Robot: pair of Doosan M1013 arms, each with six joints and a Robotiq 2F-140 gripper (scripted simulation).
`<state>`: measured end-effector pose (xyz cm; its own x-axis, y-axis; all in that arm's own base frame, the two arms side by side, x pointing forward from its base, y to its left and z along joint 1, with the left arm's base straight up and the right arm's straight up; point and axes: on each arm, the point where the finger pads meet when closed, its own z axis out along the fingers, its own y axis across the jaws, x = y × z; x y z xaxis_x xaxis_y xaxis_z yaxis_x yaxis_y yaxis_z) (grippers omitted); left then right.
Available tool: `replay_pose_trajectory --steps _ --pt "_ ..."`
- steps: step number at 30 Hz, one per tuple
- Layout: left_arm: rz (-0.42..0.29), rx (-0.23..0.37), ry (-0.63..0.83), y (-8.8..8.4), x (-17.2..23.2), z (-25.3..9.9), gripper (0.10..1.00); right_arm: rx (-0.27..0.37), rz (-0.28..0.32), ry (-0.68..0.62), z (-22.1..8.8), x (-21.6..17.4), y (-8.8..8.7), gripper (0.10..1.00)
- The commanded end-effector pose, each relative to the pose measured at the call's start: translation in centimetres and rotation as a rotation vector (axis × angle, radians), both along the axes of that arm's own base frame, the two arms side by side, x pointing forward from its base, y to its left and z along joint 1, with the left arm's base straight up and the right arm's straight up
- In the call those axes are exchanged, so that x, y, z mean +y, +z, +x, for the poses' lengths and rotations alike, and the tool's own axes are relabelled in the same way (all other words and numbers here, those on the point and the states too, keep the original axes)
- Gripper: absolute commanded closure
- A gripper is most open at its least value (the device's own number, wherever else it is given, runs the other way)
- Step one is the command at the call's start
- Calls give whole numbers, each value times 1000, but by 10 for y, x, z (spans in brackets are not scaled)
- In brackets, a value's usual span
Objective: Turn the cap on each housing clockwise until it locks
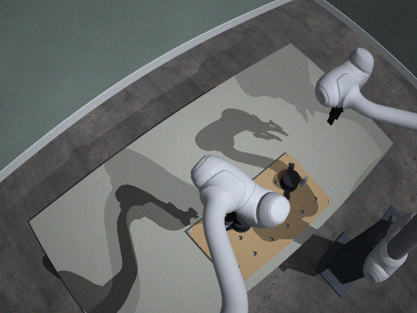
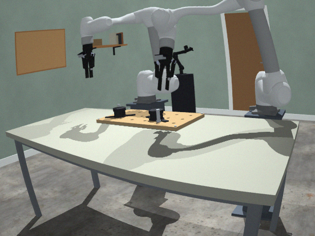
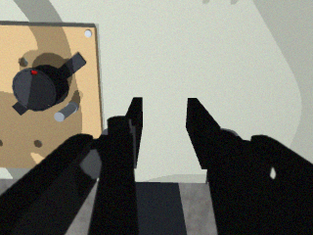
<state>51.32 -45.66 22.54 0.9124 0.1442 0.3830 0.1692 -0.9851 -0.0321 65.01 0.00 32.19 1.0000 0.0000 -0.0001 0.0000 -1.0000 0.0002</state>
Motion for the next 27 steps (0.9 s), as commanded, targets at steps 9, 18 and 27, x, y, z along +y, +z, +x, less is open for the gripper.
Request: replay_pose_trajectory --steps 9,18,27 --pt "-13 59 -24 16 68 20 770 -1 0 0 0 0 1 770" --pt "-20 108 -45 28 125 38 770 -1 0 0 0 0 1 770" --pt "-27 146 -60 37 170 51 770 -1 0 0 0 0 1 770"
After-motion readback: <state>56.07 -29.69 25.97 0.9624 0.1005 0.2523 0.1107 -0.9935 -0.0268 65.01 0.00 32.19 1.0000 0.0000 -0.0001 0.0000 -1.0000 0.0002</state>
